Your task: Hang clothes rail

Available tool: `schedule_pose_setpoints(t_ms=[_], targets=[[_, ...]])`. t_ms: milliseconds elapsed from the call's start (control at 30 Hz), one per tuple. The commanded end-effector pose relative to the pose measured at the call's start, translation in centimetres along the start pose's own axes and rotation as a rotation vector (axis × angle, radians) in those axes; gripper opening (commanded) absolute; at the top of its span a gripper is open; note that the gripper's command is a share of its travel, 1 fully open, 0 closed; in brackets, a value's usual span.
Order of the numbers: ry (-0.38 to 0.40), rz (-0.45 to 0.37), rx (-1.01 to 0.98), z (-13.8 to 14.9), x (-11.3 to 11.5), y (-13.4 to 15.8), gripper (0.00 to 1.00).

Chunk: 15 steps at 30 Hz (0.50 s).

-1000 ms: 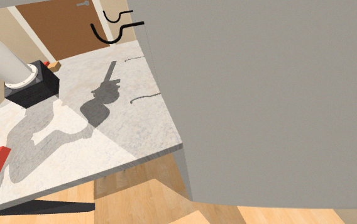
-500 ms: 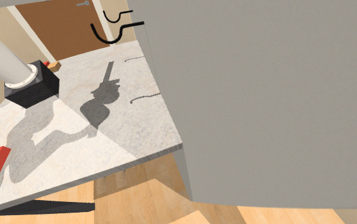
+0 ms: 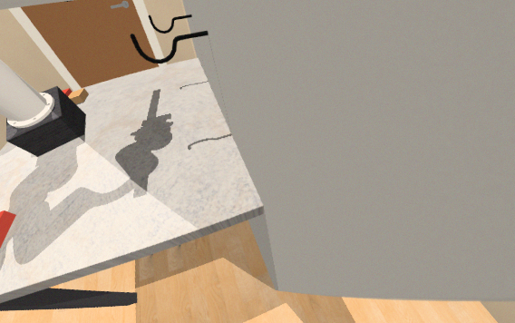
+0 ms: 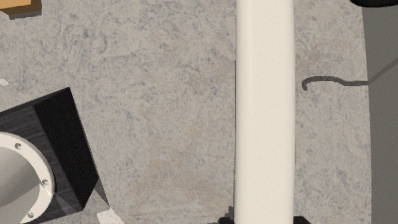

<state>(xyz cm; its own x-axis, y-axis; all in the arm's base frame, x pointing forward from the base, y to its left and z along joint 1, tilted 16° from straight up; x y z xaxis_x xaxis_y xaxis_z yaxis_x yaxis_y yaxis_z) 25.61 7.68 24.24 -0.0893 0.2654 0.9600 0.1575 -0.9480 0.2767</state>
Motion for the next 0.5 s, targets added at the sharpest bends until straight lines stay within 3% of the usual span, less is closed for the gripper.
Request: schedule_pose_setpoints(t_ms=[0,467], targets=[[0.003,0.001,0.023,0.09,0.13,0.00,0.00],[0.004,0.001,0.049,0.09,0.13,0.00,0.00]])
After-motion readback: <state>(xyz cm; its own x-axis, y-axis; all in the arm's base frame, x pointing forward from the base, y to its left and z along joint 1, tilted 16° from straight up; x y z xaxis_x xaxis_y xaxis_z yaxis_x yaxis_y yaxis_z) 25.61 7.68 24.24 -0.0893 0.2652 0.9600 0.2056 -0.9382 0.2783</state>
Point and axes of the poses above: the point where the finger pads meet when closed, its own x axis back along the fingers, its own z axis across the jaws, y = z × x, the point moved 1 cm from there along x, back along the fingers, and after that the axes turned 10 degrees about x, right-handed, at the moved point
